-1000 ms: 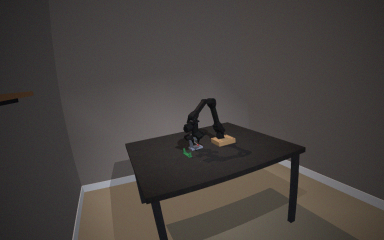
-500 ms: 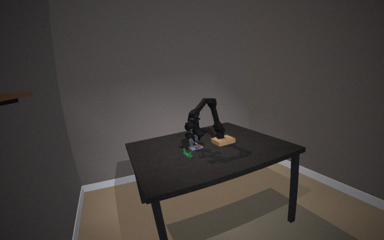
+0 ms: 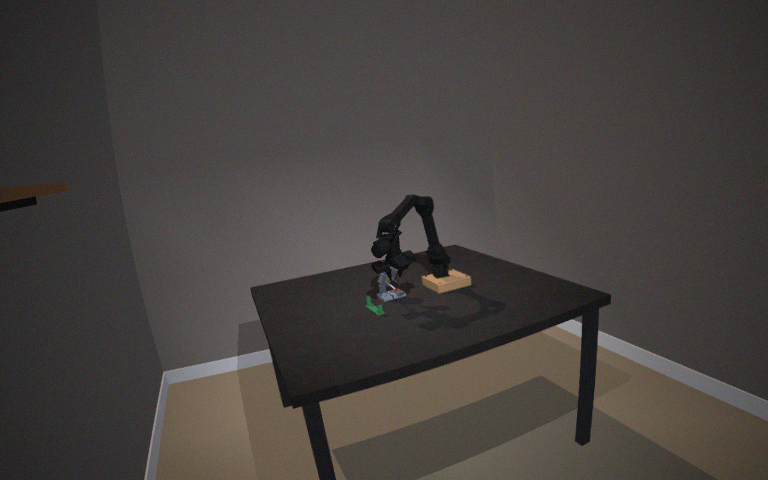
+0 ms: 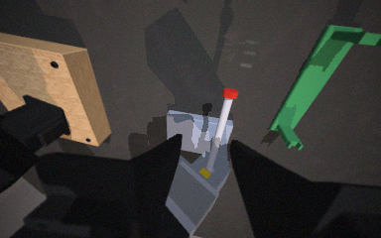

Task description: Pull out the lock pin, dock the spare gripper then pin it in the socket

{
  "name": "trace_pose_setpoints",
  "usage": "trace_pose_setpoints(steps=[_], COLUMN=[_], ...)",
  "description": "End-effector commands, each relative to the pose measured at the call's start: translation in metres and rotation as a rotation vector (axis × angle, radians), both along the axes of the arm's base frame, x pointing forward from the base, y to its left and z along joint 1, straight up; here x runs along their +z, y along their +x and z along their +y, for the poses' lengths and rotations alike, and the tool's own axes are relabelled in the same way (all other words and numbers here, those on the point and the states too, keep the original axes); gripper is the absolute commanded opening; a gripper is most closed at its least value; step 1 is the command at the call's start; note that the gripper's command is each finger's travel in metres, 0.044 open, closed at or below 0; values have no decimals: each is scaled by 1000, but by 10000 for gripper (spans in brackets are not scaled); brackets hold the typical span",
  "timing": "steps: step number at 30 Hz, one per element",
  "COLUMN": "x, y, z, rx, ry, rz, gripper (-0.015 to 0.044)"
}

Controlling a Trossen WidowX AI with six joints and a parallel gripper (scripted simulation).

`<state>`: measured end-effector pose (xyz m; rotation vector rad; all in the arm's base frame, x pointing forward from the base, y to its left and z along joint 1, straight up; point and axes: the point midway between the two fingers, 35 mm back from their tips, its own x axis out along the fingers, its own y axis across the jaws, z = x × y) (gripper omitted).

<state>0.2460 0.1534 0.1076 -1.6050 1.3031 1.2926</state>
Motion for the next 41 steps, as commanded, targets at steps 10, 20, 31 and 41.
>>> trace_pose_setpoints(steps=[10, 20, 31, 41], x=[13, 13, 13, 13], y=[-4, -4, -4, -4], z=[9, 9, 9, 9], rx=[3, 3, 3, 3], ry=[-6, -6, -6, -6], rz=[3, 3, 3, 3], gripper=[226, 440, 440, 440])
